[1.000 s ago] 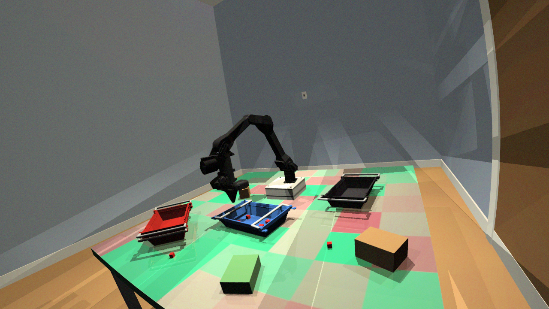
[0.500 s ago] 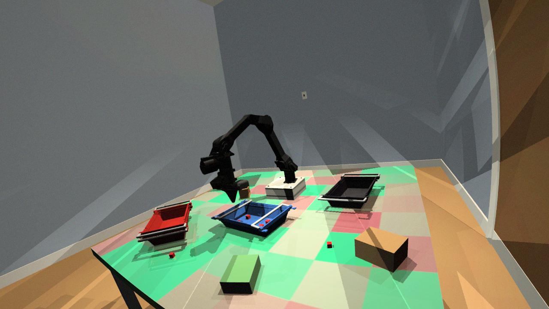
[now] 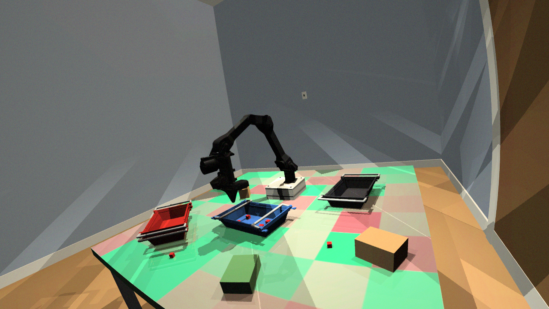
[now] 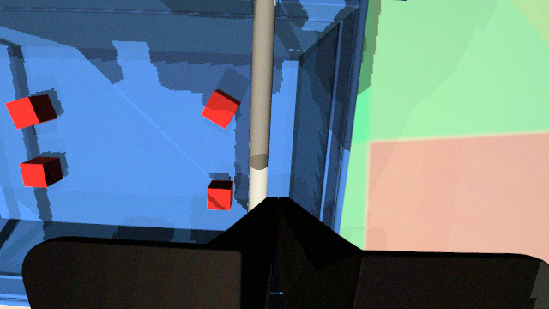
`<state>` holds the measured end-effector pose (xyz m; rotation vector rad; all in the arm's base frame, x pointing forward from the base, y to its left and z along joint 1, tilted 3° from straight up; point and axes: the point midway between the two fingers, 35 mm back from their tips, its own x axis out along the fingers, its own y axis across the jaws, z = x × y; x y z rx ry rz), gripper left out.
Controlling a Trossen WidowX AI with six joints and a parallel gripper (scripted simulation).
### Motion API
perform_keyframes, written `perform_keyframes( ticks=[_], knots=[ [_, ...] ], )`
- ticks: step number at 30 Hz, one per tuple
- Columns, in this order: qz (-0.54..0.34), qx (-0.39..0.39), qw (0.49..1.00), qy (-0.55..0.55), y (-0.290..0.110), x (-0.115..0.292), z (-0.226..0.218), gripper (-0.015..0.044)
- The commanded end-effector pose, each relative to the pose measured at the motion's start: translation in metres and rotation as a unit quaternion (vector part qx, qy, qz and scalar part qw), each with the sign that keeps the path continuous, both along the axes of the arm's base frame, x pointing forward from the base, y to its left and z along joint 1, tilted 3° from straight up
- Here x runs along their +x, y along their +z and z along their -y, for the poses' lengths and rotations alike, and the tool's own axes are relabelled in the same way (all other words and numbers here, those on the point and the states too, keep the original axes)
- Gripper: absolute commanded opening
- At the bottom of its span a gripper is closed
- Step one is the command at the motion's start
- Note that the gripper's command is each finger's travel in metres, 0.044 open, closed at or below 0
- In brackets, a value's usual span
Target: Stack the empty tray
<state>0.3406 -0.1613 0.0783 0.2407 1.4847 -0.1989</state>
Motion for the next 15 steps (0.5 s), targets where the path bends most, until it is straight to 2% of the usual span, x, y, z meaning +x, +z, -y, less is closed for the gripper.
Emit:
perform_keyframes(
  ticks=[1,11,15],
  knots=[
    [0.000,0.000,1.000,0.000,0.0000,0.0000,0.0000,0.0000],
    [0.000,0.000,1.000,0.000,0.0000,0.0000,0.0000,0.0000],
    [0.000,0.000,1.000,0.000,0.0000,0.0000,0.0000,0.0105]
  ],
)
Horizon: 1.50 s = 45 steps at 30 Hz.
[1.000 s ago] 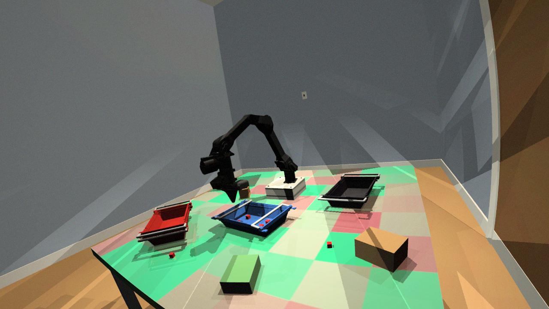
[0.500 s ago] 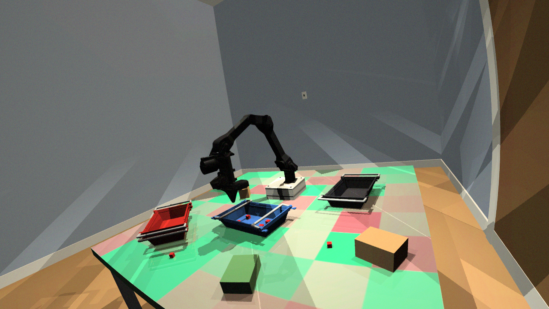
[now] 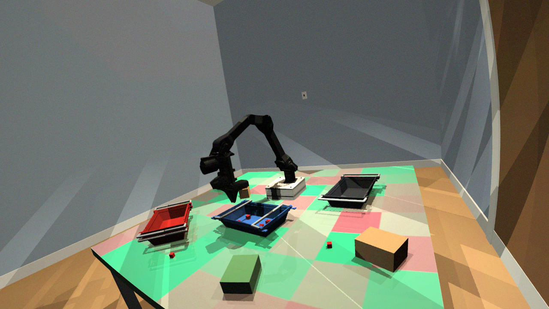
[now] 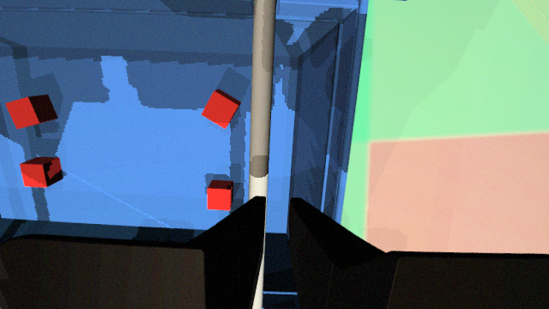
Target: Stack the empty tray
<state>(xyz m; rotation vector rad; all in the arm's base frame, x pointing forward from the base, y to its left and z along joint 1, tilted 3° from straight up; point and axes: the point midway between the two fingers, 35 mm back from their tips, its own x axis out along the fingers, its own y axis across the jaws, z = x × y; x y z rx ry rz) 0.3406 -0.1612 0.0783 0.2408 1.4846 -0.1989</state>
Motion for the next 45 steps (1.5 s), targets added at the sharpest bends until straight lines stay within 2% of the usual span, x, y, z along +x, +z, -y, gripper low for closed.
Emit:
perform_keyframes(
  ticks=[1,6,13,17,18,20,27,31,36,40,45],
  knots=[
    [0.000,0.000,1.000,0.000,0.000,0.000,0.000,0.0131],
    [0.003,-0.001,1.000,-0.001,0.020,0.002,0.002,0.0263],
    [0.016,-0.008,1.000,-0.003,0.111,-0.004,0.004,0.0440],
    [0.020,-0.010,1.000,-0.004,0.144,-0.013,0.001,0.0440],
    [0.018,-0.010,1.000,-0.003,0.118,-0.004,0.002,0.0440],
    [0.018,-0.012,0.999,0.024,0.116,-0.001,-0.009,0.0440],
    [0.019,-0.033,0.961,0.275,0.099,0.016,-0.115,0.0440],
    [0.020,-0.044,0.900,0.434,0.087,0.009,-0.182,0.0440],
    [0.021,-0.051,0.783,0.620,0.071,-0.019,-0.258,0.0440],
    [0.022,-0.056,0.657,0.752,0.057,-0.054,-0.311,0.0440],
    [0.025,-0.061,0.466,0.883,0.038,-0.112,-0.364,0.0440]
  ],
)
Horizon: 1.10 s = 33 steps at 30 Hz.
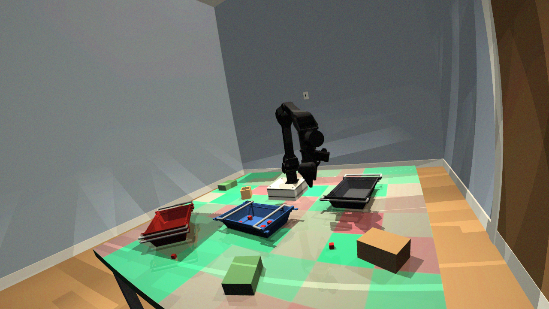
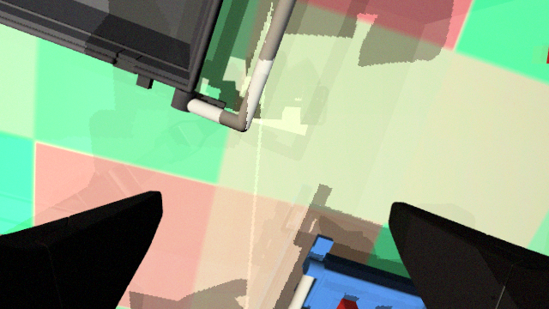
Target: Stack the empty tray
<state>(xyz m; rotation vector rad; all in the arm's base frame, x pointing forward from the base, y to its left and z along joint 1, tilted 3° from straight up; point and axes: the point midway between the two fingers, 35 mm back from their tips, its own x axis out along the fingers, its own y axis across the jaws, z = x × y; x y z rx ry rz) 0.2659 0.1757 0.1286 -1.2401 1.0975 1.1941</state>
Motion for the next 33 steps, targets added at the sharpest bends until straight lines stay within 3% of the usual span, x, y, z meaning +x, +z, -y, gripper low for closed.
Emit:
perform_keyframes(
  ticks=[1,5,11,22,33],
  knots=[
    [0.003,-0.016,0.982,0.187,-0.016,-0.050,-0.036,0.0440],
    [0.008,-0.026,0.931,0.365,-0.031,-0.104,-0.061,0.0440],
    [0.015,-0.038,0.813,0.581,-0.052,-0.177,-0.073,0.0440],
    [0.016,-0.038,0.809,0.587,-0.058,-0.179,-0.074,0.0440],
    [0.015,-0.038,0.809,0.587,-0.113,-0.175,-0.079,0.0440]
  ],
)
